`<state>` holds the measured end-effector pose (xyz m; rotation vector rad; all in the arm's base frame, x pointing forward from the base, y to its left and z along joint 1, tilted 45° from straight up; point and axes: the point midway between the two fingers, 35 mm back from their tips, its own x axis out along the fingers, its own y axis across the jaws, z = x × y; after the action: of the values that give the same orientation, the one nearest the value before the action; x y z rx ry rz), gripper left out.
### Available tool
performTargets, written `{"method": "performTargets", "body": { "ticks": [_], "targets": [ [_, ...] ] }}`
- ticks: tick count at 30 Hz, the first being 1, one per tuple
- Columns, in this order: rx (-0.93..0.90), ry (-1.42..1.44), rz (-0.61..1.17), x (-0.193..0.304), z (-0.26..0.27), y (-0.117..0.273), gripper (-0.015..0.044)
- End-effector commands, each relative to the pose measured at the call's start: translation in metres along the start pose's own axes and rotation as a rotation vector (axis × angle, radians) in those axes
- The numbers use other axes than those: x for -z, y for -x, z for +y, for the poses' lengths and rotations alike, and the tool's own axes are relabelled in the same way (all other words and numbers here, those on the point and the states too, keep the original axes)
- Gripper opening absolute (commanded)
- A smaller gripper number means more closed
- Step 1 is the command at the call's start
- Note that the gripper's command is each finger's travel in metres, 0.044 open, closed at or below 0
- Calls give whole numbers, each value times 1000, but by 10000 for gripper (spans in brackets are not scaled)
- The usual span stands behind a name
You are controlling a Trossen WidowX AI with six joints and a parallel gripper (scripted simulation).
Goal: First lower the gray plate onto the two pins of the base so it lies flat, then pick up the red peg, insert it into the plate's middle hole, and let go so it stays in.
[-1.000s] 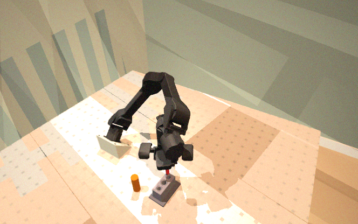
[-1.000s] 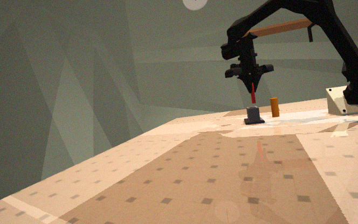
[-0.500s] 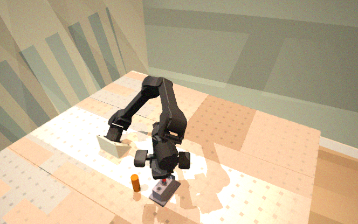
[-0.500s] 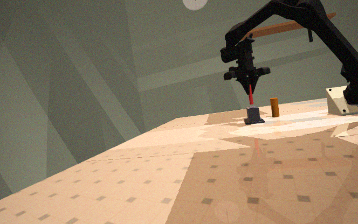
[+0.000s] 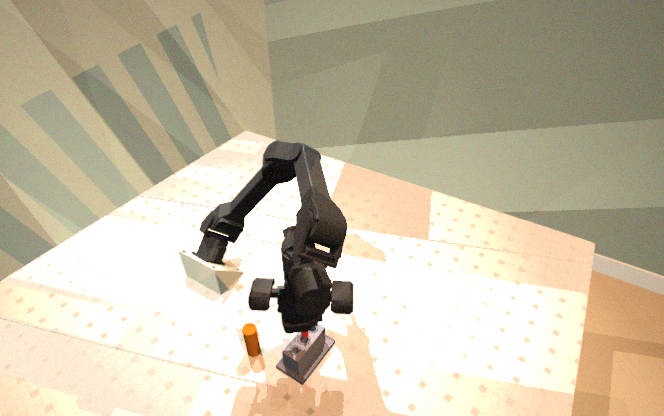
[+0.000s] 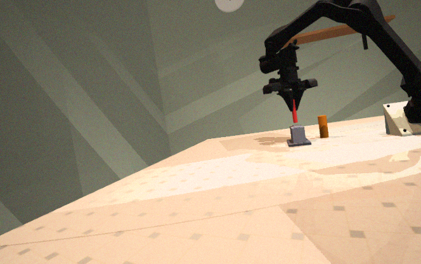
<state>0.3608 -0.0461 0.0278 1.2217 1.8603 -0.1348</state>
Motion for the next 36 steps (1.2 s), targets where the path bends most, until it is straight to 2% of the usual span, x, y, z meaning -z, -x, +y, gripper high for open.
{"method": "performTargets", "body": {
  "ticks": [1, 36],
  "targets": [
    [1, 1, -1, 0, 0, 0, 0],
    [0, 0, 0, -2, -1, 0, 0]
  ]
}}
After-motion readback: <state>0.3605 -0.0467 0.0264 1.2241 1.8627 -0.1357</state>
